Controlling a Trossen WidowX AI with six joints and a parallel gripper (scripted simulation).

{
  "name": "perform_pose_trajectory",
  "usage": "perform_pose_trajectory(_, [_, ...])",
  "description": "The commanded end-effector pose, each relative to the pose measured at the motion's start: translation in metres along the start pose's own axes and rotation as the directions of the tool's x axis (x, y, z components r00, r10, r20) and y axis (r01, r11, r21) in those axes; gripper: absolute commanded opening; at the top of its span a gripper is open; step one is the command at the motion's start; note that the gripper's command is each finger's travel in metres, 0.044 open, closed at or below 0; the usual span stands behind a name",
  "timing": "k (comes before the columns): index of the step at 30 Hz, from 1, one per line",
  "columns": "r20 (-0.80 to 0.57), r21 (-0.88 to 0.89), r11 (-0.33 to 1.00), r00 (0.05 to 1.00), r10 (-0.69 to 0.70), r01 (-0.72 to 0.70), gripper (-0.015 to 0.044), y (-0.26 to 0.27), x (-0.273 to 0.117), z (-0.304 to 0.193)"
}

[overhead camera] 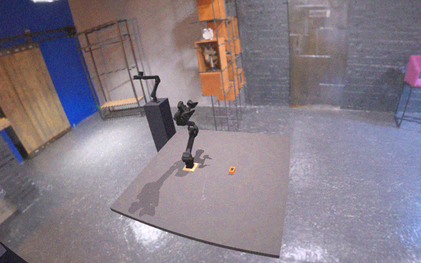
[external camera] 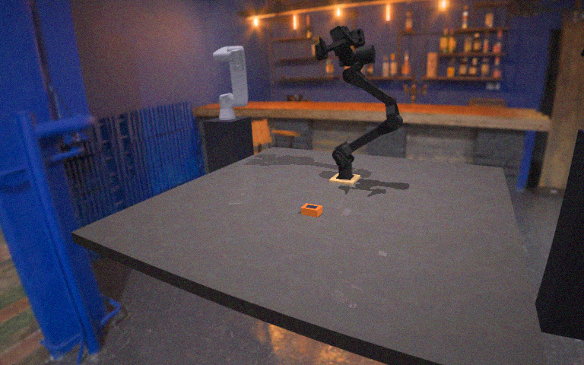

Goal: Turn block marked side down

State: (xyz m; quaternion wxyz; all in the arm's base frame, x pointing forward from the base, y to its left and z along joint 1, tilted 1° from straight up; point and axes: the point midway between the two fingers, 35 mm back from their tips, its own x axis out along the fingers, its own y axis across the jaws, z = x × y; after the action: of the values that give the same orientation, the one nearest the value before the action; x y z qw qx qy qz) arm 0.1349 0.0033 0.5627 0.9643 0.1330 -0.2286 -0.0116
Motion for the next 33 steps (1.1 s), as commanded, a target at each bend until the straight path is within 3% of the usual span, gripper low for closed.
perform_pose_trajectory(1, [0.003, 0.006, 1.0, 1.0, 0.001, -0.001, 0.0426, -0.001, 0.0, 0.001])
perform_pose_trajectory(9, [0.071, 0.244, 0.97, 0.997, -0.041, 0.023, 0.044, -0.082, 0.022, 0.031])
perform_pose_trajectory(20, [-0.001, 0.455, 0.883, 0.992, -0.128, 0.115, 0.044, -0.154, 0.062, 0.003])
perform_pose_trajectory(28, [-0.227, 0.513, 0.804, 0.951, -0.211, 0.301, 0.044, -0.208, 0.109, -0.076])
perform_pose_trajectory(33, [-0.445, 0.458, 0.767, 0.863, -0.24, 0.449, 0.044, -0.226, 0.132, -0.153])
